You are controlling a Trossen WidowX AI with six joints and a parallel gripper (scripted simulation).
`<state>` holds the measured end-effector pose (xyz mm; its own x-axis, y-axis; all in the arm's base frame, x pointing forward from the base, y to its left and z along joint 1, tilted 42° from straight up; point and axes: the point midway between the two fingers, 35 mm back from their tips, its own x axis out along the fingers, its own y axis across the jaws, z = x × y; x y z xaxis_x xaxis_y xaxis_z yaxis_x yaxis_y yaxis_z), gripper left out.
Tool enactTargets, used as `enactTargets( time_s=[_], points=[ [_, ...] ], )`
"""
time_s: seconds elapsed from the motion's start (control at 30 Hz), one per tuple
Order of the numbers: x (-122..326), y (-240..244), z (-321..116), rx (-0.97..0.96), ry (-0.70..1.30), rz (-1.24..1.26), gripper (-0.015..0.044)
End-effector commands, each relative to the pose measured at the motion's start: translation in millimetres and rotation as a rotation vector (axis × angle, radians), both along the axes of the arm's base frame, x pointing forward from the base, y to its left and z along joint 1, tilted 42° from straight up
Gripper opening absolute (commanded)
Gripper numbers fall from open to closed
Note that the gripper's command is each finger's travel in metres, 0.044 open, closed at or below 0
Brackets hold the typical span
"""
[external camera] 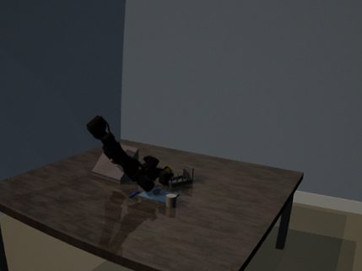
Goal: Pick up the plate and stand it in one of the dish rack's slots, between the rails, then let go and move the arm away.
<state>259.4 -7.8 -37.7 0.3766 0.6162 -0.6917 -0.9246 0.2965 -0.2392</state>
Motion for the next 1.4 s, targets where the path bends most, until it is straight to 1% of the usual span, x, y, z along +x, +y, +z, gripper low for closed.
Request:
enactTargets(
  time_s=[0.0,0.67,0.93,1.07,1.37],
  points=[
    [2.2,8.3,-7.7,0.007,0.015,-0.002,0.0],
    [11.6,24.1,-22.4,0.001,-0.006,0.006,0.0],
    [11.6,23.8,-24.3,-0.002,-0.017,0.009,0.0],
    [10.6,11.2,-38.4,-0.004,-0.021,0.01,0.0],
    [7.5,15.0,-35.9,-0.004,-0.003,0.005,0.0]
  ],
)
